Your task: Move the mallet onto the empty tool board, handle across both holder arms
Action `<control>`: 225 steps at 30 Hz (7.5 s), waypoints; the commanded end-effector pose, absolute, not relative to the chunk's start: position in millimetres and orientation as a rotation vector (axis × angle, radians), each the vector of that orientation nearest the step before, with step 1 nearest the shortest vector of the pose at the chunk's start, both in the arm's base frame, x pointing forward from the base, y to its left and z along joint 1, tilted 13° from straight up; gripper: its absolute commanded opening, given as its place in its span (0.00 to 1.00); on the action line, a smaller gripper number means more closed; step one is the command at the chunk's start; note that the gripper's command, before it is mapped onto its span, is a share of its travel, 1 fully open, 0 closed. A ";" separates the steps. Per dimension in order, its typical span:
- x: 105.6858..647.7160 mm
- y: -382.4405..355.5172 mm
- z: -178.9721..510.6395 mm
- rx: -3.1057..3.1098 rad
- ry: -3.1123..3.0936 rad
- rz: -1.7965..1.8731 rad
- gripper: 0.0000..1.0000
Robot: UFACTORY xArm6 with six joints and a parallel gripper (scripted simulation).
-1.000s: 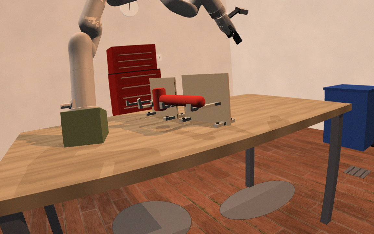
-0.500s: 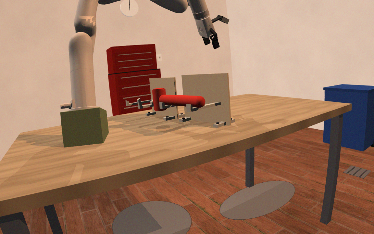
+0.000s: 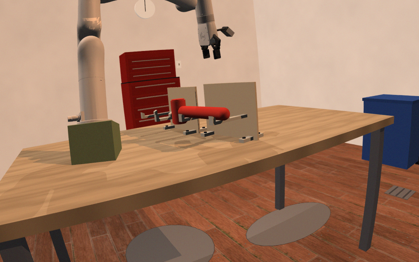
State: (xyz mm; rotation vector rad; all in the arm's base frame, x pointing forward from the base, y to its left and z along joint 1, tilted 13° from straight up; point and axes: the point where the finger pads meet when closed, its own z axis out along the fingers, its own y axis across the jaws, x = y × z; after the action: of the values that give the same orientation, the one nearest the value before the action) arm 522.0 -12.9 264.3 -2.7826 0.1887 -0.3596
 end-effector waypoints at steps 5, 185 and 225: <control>456.3 5.4 256.5 -2.962 0.076 -0.160 1.00; 286.8 116.7 152.8 -2.183 1.944 0.091 0.00; 284.3 153.9 72.8 -2.040 2.094 0.119 0.00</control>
State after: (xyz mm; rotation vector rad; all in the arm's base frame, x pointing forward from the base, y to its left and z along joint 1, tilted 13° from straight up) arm 279.2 150.0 77.7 -2.0441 2.1000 0.1185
